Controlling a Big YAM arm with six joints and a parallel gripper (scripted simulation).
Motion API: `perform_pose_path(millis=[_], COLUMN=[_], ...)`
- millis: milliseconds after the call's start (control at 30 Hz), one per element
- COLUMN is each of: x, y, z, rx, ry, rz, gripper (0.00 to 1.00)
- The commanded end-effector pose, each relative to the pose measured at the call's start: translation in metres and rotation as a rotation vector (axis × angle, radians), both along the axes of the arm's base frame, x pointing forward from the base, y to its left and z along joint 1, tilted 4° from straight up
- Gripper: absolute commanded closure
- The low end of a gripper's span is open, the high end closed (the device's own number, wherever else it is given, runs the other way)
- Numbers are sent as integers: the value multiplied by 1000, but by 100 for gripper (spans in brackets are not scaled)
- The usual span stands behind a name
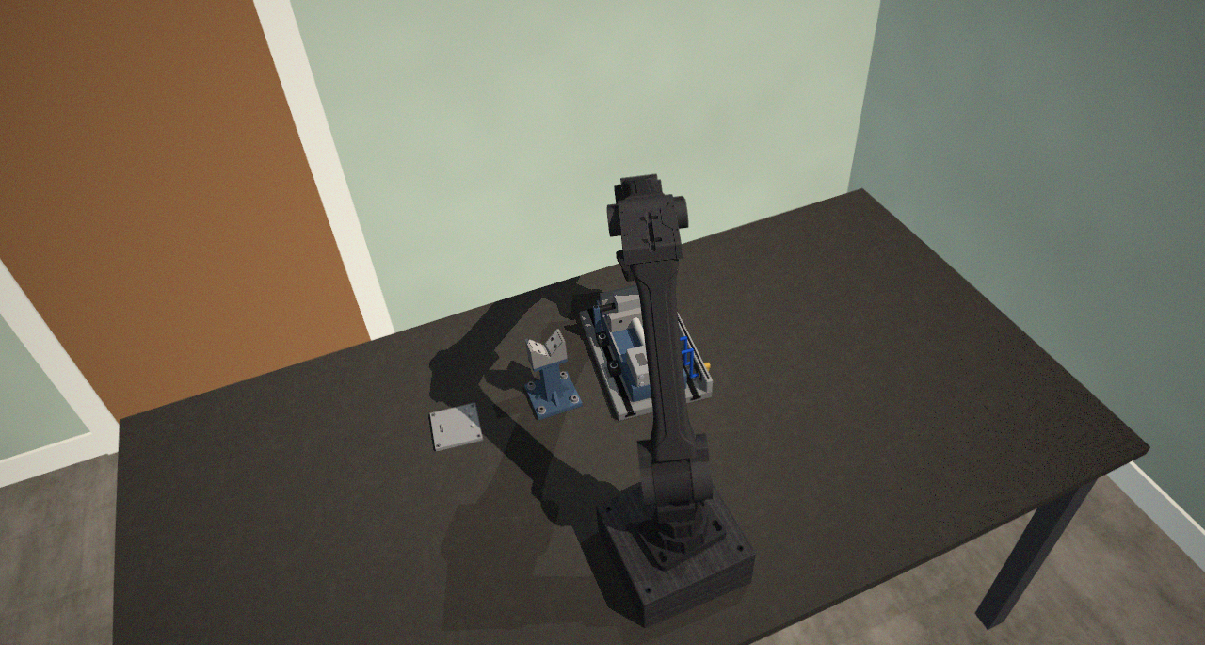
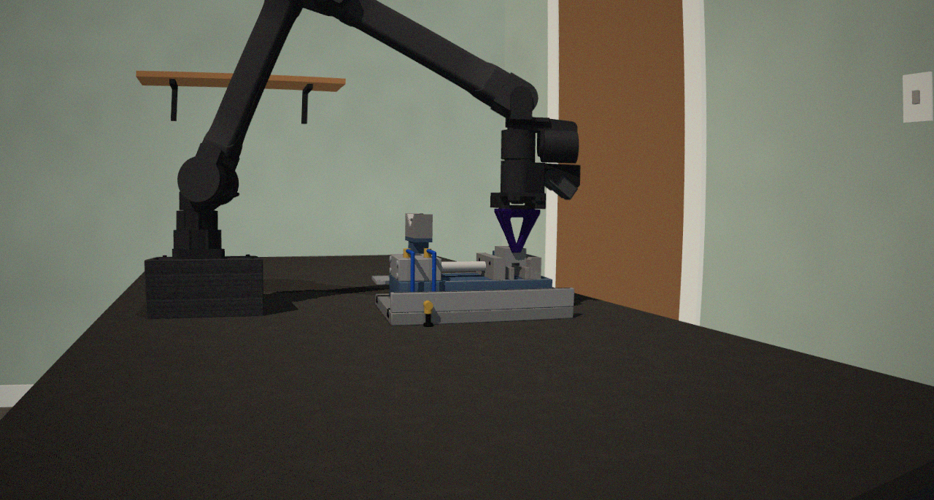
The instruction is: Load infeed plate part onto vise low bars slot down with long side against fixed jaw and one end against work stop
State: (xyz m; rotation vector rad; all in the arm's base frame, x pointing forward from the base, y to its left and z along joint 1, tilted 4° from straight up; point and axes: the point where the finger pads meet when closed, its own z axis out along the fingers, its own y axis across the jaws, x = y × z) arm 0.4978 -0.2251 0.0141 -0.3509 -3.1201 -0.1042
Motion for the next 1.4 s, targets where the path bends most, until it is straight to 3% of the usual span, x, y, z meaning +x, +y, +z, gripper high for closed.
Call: perform_pose_path(millis=[0, 500, 633, 967, 1367], x=[13, 16, 22, 12, 7], y=[9, 6, -10, -33, -34], z=[17, 17, 17, 9, 4], rx=[-14, -15, -19, -12, -8], ry=[-41, -44, -50, -29, -20], rz=[14, 25, 19, 8, 11], gripper=[100, 100, 100, 100, 100])
